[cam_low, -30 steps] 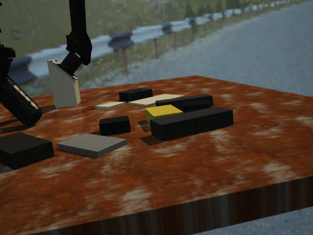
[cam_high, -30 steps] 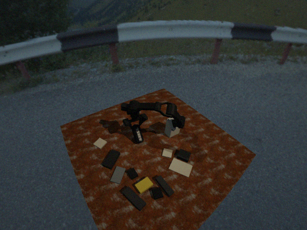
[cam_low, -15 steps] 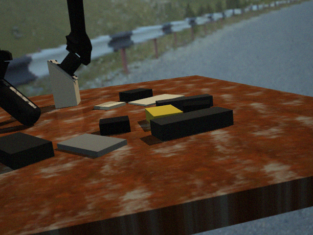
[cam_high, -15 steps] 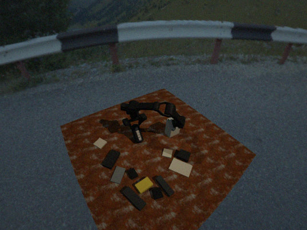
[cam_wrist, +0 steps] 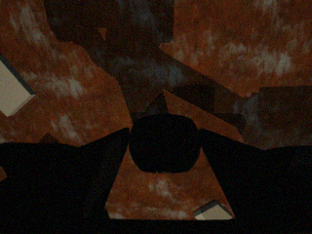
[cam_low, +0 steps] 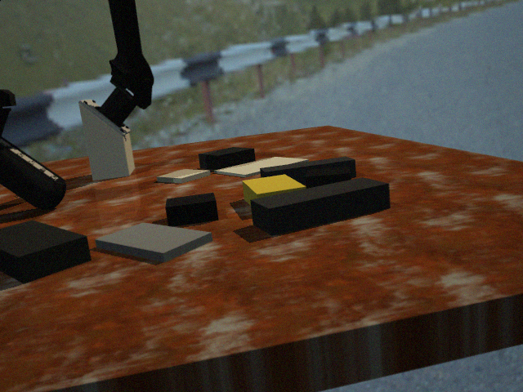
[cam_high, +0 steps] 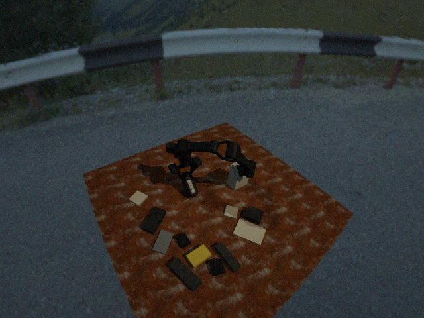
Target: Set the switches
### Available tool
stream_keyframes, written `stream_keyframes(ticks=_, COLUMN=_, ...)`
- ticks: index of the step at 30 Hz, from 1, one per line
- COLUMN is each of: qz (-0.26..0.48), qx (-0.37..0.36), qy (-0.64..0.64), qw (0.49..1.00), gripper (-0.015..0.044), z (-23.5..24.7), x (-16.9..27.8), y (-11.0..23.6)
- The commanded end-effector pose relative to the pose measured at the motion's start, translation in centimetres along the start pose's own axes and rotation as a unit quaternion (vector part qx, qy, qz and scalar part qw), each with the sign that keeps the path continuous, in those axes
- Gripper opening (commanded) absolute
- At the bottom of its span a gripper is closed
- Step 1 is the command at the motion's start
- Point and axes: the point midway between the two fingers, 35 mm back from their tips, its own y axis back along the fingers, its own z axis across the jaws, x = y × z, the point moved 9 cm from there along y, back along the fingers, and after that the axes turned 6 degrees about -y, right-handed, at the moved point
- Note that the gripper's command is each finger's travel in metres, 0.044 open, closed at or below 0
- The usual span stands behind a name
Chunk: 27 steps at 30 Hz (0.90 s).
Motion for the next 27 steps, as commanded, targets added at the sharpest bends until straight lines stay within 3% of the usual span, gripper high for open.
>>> stream_keyframes(ticks=1, qz=0.007, qx=0.012, qy=0.001, qw=1.0, gripper=0.0338, z=0.0, x=0.0, y=-1.1)
stream_keyframes(ticks=27, qz=0.007, qx=0.012, qy=0.001, qw=1.0, gripper=0.0338, z=0.1, x=-1.4, y=-2.7)
